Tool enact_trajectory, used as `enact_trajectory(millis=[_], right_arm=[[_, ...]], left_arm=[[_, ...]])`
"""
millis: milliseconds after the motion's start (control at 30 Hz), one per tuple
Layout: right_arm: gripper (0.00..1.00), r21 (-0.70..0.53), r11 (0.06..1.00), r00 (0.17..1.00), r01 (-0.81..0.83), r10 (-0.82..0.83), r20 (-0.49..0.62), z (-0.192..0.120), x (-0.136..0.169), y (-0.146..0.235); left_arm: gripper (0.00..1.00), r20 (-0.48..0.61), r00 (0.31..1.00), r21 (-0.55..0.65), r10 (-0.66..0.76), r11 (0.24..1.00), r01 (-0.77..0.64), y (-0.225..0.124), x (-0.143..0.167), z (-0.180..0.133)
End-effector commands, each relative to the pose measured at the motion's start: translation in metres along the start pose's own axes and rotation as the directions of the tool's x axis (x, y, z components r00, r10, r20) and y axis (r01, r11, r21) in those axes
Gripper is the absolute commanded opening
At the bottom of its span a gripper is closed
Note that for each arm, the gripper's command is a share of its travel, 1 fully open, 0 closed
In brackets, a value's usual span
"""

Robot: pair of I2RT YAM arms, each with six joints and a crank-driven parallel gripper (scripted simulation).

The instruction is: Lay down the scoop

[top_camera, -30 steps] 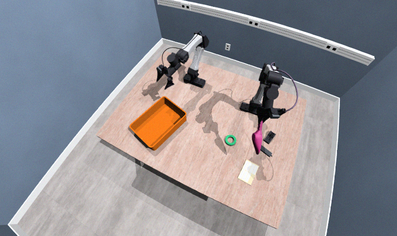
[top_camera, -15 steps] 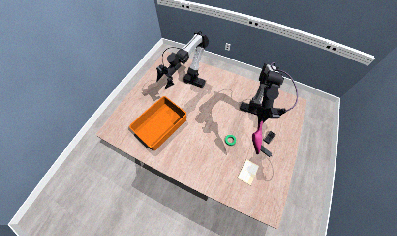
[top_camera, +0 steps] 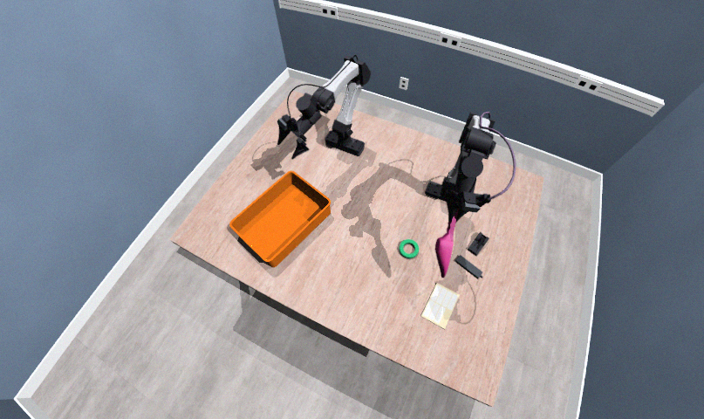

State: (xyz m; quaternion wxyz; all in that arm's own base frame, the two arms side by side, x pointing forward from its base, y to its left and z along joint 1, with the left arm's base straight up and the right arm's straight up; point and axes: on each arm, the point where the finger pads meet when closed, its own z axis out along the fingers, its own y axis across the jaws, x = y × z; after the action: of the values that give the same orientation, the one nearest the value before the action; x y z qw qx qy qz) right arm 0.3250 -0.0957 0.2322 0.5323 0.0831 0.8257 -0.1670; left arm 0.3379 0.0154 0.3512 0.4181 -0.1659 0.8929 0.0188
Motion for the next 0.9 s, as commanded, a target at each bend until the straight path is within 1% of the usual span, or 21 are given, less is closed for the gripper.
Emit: enact_trajectory(millis=[0, 67, 167, 267, 400, 467, 500, 600, 733, 867], right_arm=[[1.00, 0.006, 1.000, 1.000, -0.009, 0.009, 0.023, -0.002, -0.008, -0.002], [1.00, 0.006, 1.000, 1.000, -0.009, 0.009, 0.023, -0.002, -0.008, -0.002], [1.00, 0.006, 1.000, 1.000, -0.009, 0.009, 0.023, -0.002, -0.008, -0.002], [1.00, 0.006, 1.000, 1.000, -0.009, 0.009, 0.023, -0.002, -0.008, -0.002], [1.00, 0.006, 1.000, 1.000, -0.009, 0.009, 0.023, -0.002, -0.008, -0.002], [1.00, 0.006, 1.000, 1.000, -0.009, 0.009, 0.023, -0.002, -0.008, -0.002], [1.00, 0.006, 1.000, 1.000, -0.009, 0.009, 0.023, -0.002, -0.008, -0.002], [1.00, 0.006, 1.000, 1.000, -0.009, 0.009, 0.023, -0.002, -0.008, -0.002], [1.00, 0.006, 1.000, 1.000, -0.009, 0.009, 0.023, -0.002, -0.008, -0.002], [1.00, 0.006, 1.000, 1.000, -0.009, 0.009, 0.023, -0.002, -0.008, -0.002]], left_arm=[[0.12, 0.153, 0.984, 0.060, 0.093, 0.993, -0.103, -0.021, -0.031, 0.010], [0.12, 0.202, 0.963, 0.102, 0.181, 0.974, -0.204, -0.046, -0.033, 0.020], [0.12, 0.281, 0.908, 0.158, 0.312, 0.918, -0.364, -0.088, -0.028, 0.033], [0.12, 0.348, 0.842, 0.198, 0.412, 0.846, -0.495, -0.129, -0.013, 0.042], [0.12, 0.440, 0.742, 0.228, 0.506, 0.736, -0.637, -0.177, 0.011, 0.046], [0.12, 0.440, 0.742, 0.228, 0.506, 0.736, -0.637, -0.177, 0.011, 0.046], [0.12, 0.470, 0.716, 0.225, 0.517, 0.714, -0.663, -0.186, 0.013, 0.045], [0.12, 0.556, 0.608, 0.221, 0.567, 0.604, -0.766, -0.225, 0.039, 0.042], [0.12, 0.642, 0.484, 0.192, 0.595, 0.487, -0.852, -0.262, 0.071, 0.035], [0.12, 0.723, 0.349, 0.136, 0.596, 0.373, -0.918, -0.294, 0.104, 0.022]])
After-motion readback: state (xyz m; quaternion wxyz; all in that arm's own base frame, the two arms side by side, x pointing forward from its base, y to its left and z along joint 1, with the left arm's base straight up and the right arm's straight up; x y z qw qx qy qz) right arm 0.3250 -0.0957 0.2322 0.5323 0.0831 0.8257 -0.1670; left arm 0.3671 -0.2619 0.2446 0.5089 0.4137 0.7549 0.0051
